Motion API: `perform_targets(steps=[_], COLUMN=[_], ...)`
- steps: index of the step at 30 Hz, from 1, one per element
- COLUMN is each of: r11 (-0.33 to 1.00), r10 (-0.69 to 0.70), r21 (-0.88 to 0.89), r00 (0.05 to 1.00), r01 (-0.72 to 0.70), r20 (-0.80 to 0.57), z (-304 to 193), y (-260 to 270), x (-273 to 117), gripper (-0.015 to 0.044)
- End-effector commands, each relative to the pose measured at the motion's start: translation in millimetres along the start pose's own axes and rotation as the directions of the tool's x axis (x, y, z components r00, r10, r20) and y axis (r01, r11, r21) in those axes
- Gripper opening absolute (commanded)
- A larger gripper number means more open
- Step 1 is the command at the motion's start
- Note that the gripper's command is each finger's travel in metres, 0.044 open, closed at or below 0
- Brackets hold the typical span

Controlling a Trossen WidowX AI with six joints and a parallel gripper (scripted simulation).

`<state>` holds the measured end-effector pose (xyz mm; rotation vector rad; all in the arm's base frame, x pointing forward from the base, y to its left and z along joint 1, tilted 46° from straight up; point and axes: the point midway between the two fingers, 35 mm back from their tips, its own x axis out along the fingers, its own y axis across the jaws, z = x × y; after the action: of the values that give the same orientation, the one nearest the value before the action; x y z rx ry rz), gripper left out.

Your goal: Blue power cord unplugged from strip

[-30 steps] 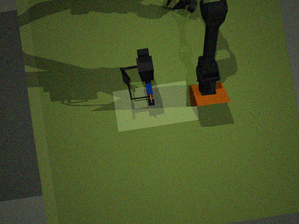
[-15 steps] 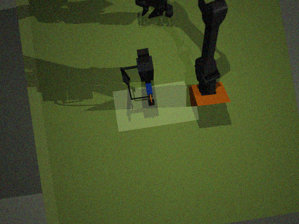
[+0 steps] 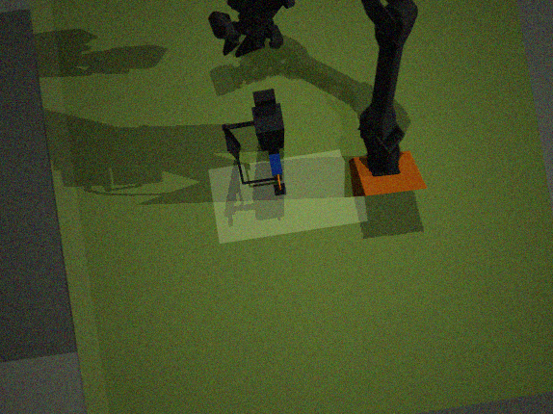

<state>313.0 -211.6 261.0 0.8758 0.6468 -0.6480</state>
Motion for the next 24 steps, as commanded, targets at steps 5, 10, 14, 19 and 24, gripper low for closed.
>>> perform_targets(steps=[5,10,14,19,24], r11=[0.986,0.952,0.906,0.825,0.723], r10=[0.050,0.084,0.112,0.147,0.179], r21=[-0.152,-0.284,-0.393,-0.520,-0.634], r00=[0.996,0.991,0.984,0.973,0.960], r01=[-0.060,-0.111,-0.157,-0.219,-0.276], r20=[-0.069,-0.106,-0.136,-0.176,-0.214], z=[-46,-77,-103,-140,-176], y=[57,89,114,143,167], x=[15,19,20,17,10], gripper=[0.0160,0.0160,0.0160,0.0160,0.0160])
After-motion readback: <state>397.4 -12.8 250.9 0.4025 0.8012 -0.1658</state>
